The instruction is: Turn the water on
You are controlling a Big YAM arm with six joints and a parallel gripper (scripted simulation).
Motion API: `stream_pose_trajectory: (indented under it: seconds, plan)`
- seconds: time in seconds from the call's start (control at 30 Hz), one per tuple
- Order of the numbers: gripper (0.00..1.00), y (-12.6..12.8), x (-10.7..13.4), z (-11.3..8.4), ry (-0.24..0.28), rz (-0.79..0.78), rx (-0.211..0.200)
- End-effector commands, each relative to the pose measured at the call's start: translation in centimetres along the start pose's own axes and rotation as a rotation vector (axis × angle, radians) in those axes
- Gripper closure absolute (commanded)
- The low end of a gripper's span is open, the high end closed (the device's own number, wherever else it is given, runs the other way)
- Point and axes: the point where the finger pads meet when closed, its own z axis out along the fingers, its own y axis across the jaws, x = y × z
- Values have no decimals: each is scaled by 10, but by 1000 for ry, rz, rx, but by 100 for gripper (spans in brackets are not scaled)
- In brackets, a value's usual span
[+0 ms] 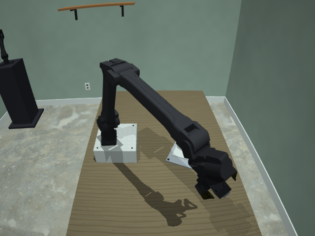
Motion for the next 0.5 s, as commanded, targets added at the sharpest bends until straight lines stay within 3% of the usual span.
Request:
stream_pose_trajectory:
  seconds: [0.0, 0.27, 0.3, 0.47]
  plan:
    - [0, 36, 15, -17, 1, -119, -13]
    - [0, 36, 15, -17, 1, -119, -13]
    - [0, 53, 44, -4, 45, -227, 6]
    - [0, 53, 44, -4, 45, -227, 6]
